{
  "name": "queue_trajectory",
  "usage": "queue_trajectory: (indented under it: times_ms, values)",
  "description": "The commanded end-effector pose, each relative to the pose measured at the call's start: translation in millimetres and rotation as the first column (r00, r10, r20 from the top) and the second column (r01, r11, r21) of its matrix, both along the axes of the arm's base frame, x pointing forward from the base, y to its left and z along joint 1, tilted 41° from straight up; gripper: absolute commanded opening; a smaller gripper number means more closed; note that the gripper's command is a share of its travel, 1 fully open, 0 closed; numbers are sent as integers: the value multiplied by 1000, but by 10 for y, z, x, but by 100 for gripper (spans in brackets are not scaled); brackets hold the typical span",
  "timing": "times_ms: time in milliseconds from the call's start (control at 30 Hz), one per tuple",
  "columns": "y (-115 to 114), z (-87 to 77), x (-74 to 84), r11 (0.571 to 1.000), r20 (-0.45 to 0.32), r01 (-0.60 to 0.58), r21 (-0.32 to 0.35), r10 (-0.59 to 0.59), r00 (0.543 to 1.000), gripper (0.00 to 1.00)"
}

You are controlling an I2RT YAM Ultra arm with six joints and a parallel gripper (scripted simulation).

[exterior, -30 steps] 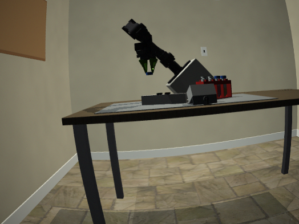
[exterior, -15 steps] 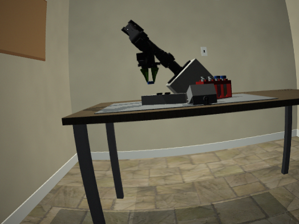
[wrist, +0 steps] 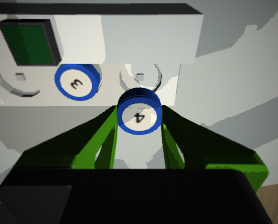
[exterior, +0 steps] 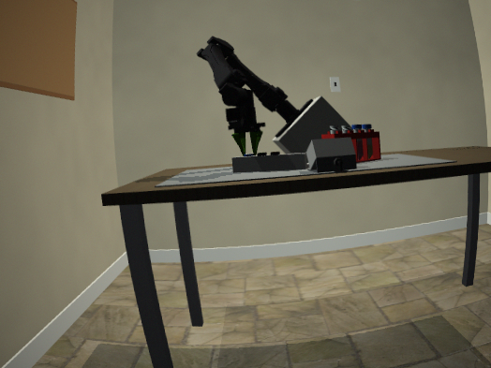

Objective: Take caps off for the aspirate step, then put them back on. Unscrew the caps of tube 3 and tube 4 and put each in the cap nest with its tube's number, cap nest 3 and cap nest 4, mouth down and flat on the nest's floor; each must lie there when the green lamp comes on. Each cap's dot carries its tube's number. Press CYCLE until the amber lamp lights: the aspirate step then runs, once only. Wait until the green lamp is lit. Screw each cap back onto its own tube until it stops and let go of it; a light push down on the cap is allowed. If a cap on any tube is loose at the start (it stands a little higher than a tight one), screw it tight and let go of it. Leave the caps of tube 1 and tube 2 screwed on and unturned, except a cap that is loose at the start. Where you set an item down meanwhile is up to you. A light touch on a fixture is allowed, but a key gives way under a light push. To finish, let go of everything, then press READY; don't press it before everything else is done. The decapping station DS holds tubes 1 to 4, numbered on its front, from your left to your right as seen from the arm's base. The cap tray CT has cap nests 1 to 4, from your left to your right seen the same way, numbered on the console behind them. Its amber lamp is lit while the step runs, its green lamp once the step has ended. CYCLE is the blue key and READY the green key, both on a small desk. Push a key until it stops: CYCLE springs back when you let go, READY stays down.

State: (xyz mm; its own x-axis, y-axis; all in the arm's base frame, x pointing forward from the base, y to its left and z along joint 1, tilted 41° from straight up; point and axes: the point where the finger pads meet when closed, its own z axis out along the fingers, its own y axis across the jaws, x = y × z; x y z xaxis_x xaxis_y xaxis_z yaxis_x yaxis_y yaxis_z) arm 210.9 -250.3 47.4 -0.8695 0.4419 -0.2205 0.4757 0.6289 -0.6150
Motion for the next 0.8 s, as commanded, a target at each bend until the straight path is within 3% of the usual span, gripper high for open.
queue_trajectory:
  times_ms: [0,767]
  values:
    - [-123,-63,93,999,28,-29,-21,30,999,0]
    - [-151,-85,91,999,28,-29,-21,30,999,0]
